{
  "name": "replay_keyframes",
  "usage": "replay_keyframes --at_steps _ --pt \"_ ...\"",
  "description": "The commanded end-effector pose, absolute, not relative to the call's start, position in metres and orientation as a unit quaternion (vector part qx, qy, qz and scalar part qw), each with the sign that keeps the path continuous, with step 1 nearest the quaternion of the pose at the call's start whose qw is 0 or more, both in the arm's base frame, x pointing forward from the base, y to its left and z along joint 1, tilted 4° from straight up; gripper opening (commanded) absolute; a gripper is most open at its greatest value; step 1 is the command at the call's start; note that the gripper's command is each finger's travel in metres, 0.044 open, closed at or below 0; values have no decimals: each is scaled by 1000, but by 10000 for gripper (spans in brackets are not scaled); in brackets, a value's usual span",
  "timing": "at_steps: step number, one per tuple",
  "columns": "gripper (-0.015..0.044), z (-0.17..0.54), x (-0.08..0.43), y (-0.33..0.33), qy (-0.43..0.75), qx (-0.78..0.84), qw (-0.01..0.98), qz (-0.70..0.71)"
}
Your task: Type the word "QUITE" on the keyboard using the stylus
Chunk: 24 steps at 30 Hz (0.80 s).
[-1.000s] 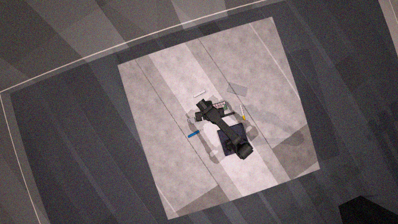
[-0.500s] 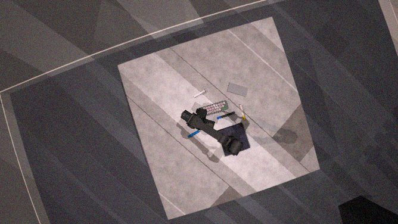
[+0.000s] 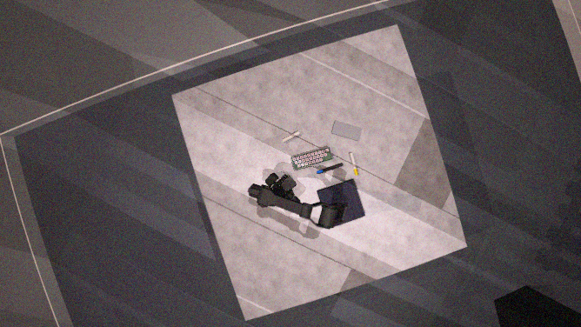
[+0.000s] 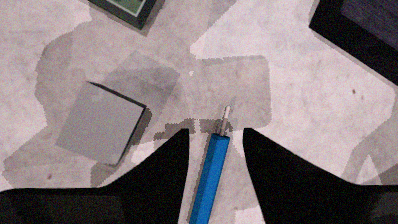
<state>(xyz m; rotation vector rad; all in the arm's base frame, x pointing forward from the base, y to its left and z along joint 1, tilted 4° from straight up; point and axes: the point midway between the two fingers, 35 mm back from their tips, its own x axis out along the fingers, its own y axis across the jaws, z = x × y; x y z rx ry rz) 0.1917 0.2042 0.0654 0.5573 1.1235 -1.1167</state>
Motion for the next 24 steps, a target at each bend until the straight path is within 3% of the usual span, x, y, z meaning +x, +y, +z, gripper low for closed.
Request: replay_keyframes --at_steps 1,24 --pt "150 57 160 238 353 331 671 -561" --pt "150 49 160 238 353 331 671 -561"
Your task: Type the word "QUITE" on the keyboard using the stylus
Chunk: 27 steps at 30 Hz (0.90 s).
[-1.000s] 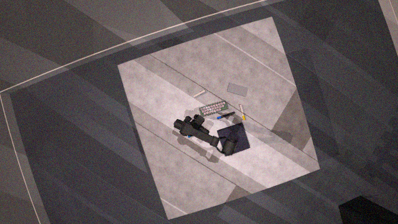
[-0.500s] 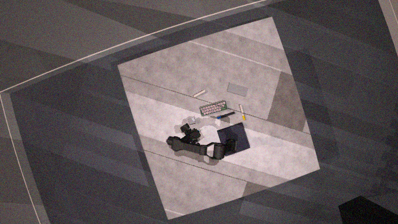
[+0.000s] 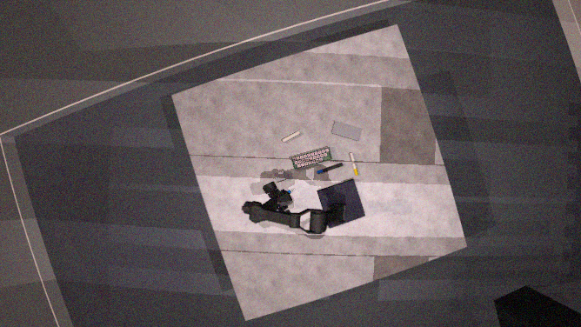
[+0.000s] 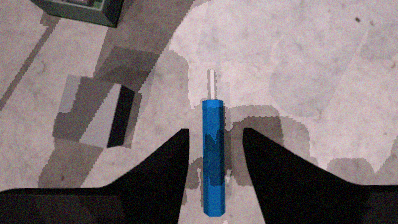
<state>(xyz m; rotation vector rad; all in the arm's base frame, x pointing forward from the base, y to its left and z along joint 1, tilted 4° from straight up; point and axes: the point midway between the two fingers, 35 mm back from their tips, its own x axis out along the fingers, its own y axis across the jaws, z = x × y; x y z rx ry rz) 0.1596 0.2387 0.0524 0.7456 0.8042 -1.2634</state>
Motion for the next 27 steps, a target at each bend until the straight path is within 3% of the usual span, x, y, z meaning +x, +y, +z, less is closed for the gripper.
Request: replay_keyframes --at_steps 1,27 --pt "150 48 160 238 353 331 671 -561" --pt "150 31 159 237 353 331 671 -561"
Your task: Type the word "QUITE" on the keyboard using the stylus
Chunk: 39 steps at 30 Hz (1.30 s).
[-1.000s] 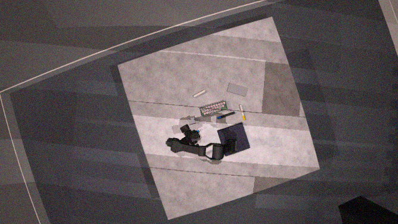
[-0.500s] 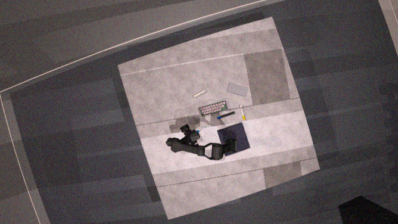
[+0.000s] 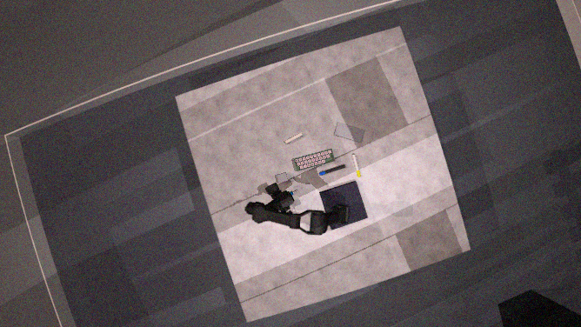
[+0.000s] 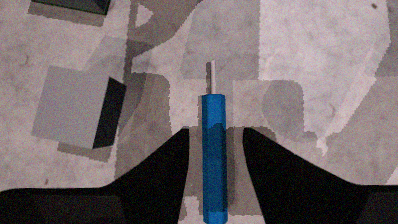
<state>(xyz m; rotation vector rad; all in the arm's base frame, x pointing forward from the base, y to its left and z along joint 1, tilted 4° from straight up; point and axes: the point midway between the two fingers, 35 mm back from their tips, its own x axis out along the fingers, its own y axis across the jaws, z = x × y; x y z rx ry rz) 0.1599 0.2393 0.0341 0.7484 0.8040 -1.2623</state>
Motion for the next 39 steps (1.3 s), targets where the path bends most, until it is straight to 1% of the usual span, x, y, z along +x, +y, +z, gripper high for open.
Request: replay_keyframes --at_steps 1,39 --pt "150 30 159 237 353 331 671 -561" --pt "150 4 161 237 353 331 671 -561"
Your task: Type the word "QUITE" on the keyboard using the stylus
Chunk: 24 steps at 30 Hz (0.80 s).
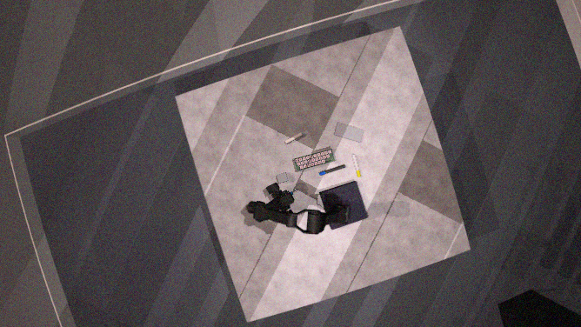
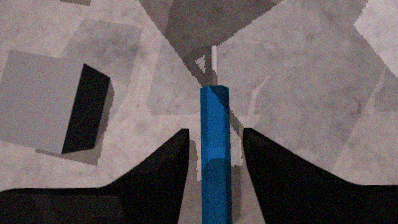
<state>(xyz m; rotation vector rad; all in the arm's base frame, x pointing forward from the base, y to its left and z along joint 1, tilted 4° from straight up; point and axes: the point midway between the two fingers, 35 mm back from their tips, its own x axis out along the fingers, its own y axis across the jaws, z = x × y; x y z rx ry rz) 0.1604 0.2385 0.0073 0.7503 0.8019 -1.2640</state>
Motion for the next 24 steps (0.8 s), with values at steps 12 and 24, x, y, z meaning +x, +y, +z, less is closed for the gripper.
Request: replay_keyframes --at_steps 12,24 --pt "150 -4 161 236 353 331 671 -561" --pt "0 -2 161 238 355 332 669 -562"
